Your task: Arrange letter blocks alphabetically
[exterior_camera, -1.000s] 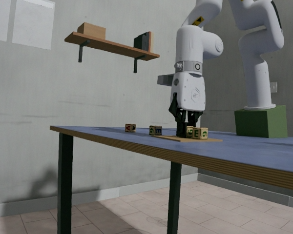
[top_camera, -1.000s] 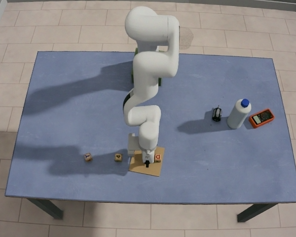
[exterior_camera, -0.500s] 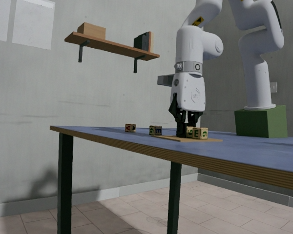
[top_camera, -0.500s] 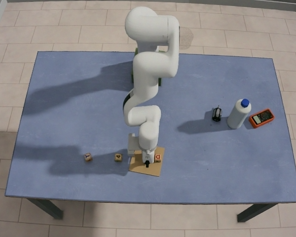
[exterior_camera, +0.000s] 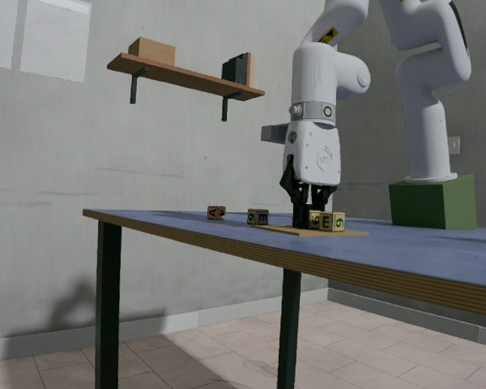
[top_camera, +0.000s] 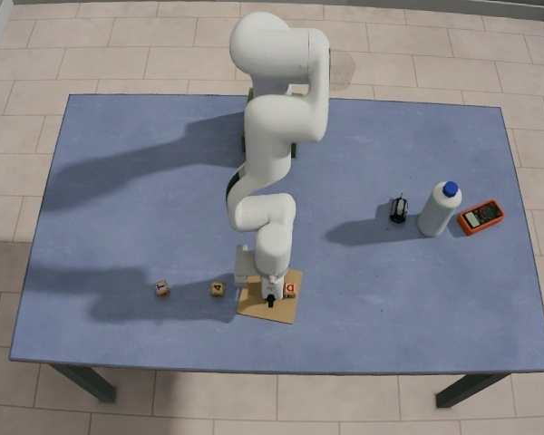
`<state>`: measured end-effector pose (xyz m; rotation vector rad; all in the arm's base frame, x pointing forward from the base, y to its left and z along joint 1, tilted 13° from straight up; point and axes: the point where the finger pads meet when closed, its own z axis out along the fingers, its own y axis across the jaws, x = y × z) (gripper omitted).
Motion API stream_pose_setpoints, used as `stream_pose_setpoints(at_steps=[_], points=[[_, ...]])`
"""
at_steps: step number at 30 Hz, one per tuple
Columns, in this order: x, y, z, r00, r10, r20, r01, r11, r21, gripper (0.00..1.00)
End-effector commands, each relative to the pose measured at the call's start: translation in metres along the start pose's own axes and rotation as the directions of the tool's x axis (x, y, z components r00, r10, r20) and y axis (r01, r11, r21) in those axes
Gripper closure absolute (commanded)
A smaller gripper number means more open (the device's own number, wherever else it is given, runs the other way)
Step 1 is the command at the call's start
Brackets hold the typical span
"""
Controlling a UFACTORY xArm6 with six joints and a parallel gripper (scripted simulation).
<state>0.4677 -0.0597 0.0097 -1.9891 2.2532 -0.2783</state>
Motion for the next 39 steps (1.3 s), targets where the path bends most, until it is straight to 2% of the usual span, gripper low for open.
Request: stream_pose_setpoints(at_steps=[1,12,13,15,16,18,19,23,24,26,27,39], points=[[0.0000,-0.0016,-0.0011,1.000,0.000,0.000,0.000,1.000,0.004,0.72],[0.0000,-0.0016,-0.0011,1.000,0.000,0.000,0.000,1.000,0.004,0.72],[0.0000,-0.0016,-0.0011,1.000,0.000,0.000,0.000,1.000,0.004,0.68],[0.0000,-0.0016,-0.0011,1.000,0.000,0.000,0.000,1.000,0.004,0.68],[0.0000,-0.0016,-0.0011,1.000,0.000,0.000,0.000,1.000,0.004,0.64],[0.0000,-0.0016,-0.0011,1.000,0.000,0.000,0.000,1.000,0.004,0.64],[0.0000,-0.0016,-0.0011,1.000,0.000,0.000,0.000,1.000,0.004,0.60],[0.0000,-0.0016,-0.0011,1.000,0.000,0.000,0.000,1.000,0.004,0.60],[0.0000,-0.0016,-0.0011,1.000,0.000,0.000,0.000,1.000,0.004,0.56],[0.0000,-0.0016,-0.0011,1.000,0.000,0.000,0.000,1.000,0.004,0.56],[0.0000,-0.0016,-0.0011,1.000,0.000,0.000,0.000,1.000,0.004,0.52],[0.0000,-0.0016,-0.0013,1.000,0.000,0.000,0.000,1.000,0.004,0.52]])
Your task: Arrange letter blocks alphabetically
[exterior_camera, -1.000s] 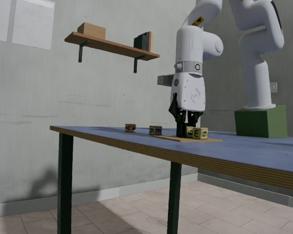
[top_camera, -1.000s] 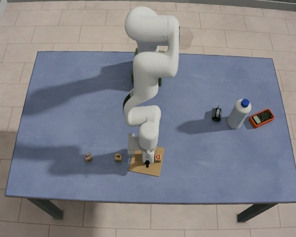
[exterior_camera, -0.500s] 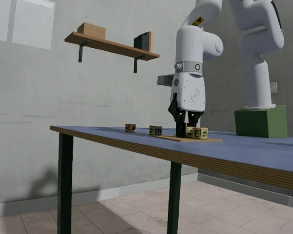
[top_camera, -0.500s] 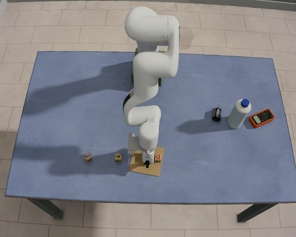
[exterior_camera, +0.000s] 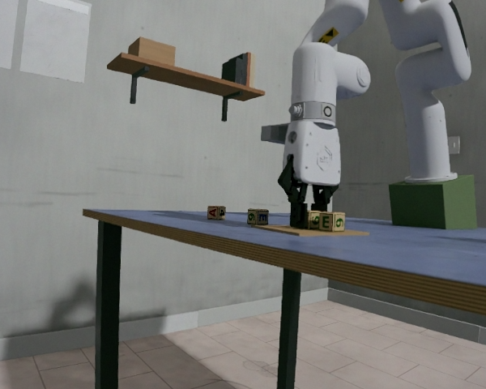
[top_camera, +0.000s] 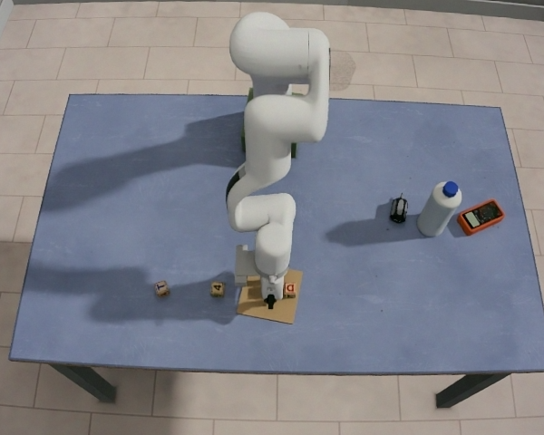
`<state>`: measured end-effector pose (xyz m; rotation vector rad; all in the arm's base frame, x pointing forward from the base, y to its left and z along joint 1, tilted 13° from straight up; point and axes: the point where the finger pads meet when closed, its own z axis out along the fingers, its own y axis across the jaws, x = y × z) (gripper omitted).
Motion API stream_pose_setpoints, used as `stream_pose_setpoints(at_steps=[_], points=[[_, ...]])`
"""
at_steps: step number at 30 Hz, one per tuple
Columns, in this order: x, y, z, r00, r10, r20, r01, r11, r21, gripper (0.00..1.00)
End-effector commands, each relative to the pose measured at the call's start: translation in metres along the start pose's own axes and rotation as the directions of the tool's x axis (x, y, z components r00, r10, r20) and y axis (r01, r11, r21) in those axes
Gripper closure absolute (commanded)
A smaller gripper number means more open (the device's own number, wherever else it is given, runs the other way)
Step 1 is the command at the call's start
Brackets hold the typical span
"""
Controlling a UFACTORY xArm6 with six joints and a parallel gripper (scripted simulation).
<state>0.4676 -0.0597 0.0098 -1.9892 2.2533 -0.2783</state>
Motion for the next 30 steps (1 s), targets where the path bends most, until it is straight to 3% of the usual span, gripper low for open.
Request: stream_pose_setpoints(at_steps=[1,7,15,17,23,30], points=[[0.000,-0.002,-0.002,1.000,0.000,0.000,0.000,1.000,0.004,0.52],[0.000,-0.002,-0.015,1.000,0.000,0.000,0.000,1.000,0.004,0.52],[0.000,-0.002,-0.056,1.000,0.000,0.000,0.000,1.000,0.004,0.52],[0.000,-0.002,-0.056,1.000,0.000,0.000,0.000,1.000,0.004,0.52],[0.000,-0.002,-0.083,1.000,0.000,0.000,0.000,1.000,0.004,0.52],[0.000,-0.002,-0.091,1.000,0.000,0.000,0.000,1.000,0.004,0.52]])
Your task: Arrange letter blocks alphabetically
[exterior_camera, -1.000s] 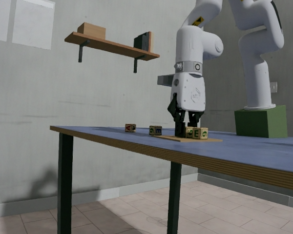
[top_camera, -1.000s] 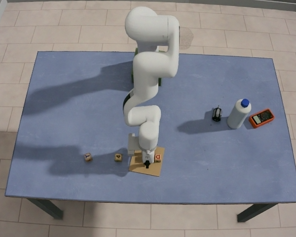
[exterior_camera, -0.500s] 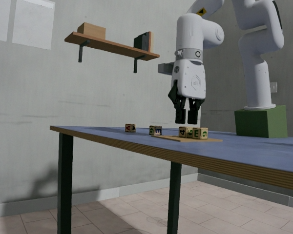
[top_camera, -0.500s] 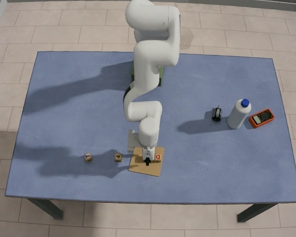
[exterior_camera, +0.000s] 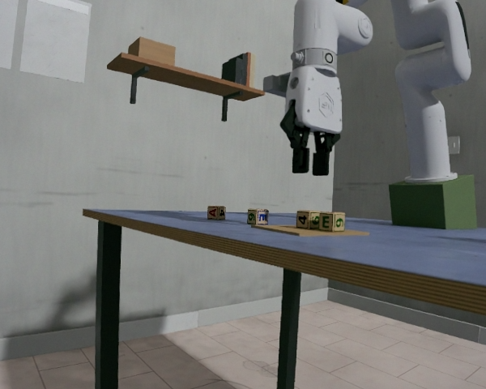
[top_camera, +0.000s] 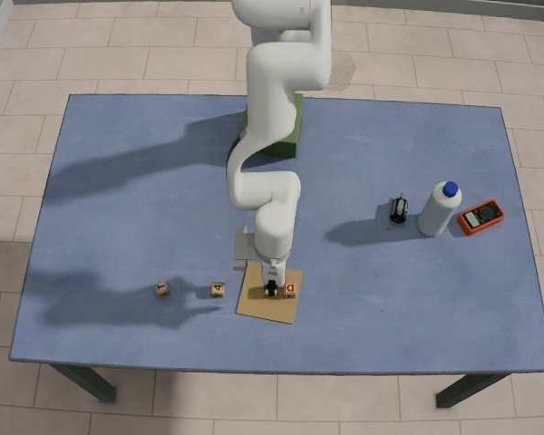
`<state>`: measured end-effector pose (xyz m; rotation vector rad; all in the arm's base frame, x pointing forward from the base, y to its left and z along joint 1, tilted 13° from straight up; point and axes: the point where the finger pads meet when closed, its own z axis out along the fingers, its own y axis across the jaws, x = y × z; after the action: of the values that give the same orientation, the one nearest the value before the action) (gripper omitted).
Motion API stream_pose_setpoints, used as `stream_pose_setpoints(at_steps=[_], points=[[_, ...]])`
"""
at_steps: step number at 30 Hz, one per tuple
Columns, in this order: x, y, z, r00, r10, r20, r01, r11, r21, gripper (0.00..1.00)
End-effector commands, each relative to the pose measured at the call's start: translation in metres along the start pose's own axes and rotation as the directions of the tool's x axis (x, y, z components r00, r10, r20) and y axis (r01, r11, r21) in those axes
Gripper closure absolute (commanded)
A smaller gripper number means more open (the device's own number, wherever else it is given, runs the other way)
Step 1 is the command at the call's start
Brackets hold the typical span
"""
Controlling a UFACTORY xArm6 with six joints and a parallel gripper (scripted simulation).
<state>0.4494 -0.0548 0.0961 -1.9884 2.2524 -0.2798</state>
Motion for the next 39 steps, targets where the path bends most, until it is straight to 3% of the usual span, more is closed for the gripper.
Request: stream_pose_setpoints(at_steps=[1,23,29,36,38,39], points=[[0.000,-0.001,-0.003,1.000,0.000,0.000,0.000,1.000,0.003,0.00],[0.001,-0.001,-0.003,1.000,0.005,0.000,-0.005,1.000,0.003,0.00],[0.047,-0.013,0.000,0.974,0.228,-0.004,-0.228,0.974,-0.004,0.00],[0.098,-0.019,0.002,0.895,0.446,-0.008,-0.446,0.895,-0.006,0.00],[0.098,-0.019,0.002,0.895,0.446,-0.008,-0.446,0.895,-0.006,0.00],[0.119,-0.021,0.003,0.849,0.528,-0.009,-0.528,0.849,-0.006,0.00]])
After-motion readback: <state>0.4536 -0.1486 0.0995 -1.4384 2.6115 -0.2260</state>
